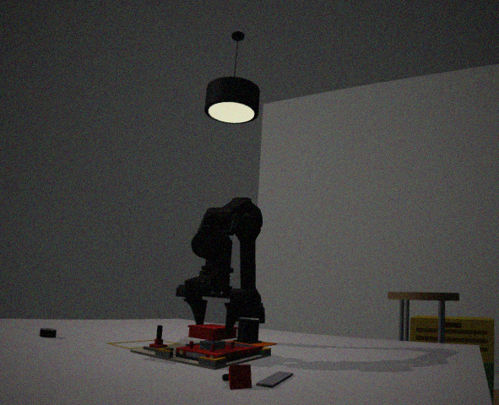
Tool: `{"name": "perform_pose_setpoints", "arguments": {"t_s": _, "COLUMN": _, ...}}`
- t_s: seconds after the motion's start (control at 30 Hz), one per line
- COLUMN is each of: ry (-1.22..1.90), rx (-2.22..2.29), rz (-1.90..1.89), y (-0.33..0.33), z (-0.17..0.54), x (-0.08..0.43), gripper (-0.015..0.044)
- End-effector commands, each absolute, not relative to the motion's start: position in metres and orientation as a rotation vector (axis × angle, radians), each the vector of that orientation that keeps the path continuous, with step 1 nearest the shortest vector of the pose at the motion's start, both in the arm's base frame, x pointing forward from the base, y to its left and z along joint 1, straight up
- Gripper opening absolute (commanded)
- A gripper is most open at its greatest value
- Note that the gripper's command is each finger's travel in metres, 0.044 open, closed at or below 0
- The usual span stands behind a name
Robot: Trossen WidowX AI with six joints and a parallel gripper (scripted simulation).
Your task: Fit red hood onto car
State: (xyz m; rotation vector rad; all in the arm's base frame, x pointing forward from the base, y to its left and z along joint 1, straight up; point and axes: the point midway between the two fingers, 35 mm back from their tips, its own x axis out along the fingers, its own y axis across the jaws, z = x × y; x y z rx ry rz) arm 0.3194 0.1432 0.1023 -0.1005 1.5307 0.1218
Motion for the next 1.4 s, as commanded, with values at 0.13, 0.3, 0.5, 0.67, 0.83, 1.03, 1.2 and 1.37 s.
{"name": "perform_pose_setpoints", "arguments": {"t_s": 0.13, "ry": 1.533, "rx": -0.102, "rz": 0.127, "y": 0.1433, "z": 0.1005, "x": 0.3189, "gripper": 0.0000}}
{"name": "perform_pose_setpoints", "arguments": {"t_s": 0.3, "ry": 1.533, "rx": -0.102, "rz": 0.127, "y": 0.1433, "z": 0.1005, "x": 0.3189, "gripper": 0.0000}}
{"name": "perform_pose_setpoints", "arguments": {"t_s": 0.5, "ry": 1.533, "rx": -0.102, "rz": 0.127, "y": 0.1433, "z": 0.1005, "x": 0.3189, "gripper": 0.0000}}
{"name": "perform_pose_setpoints", "arguments": {"t_s": 0.67, "ry": 1.533, "rx": -0.102, "rz": 0.127, "y": 0.1433, "z": 0.1001, "x": 0.3190, "gripper": 0.0000}}
{"name": "perform_pose_setpoints", "arguments": {"t_s": 0.83, "ry": 1.533, "rx": -0.102, "rz": 0.127, "y": 0.1433, "z": 0.0986, "x": 0.3191, "gripper": 0.0000}}
{"name": "perform_pose_setpoints", "arguments": {"t_s": 1.03, "ry": 1.533, "rx": -0.102, "rz": 0.127, "y": 0.1433, "z": 0.0965, "x": 0.3192, "gripper": 0.0000}}
{"name": "perform_pose_setpoints", "arguments": {"t_s": 1.2, "ry": 1.533, "rx": -0.102, "rz": 0.127, "y": 0.1433, "z": 0.0947, "x": 0.3194, "gripper": 0.0000}}
{"name": "perform_pose_setpoints", "arguments": {"t_s": 1.37, "ry": 1.533, "rx": -0.102, "rz": 0.126, "y": 0.1432, "z": 0.0930, "x": 0.3195, "gripper": 0.0000}}
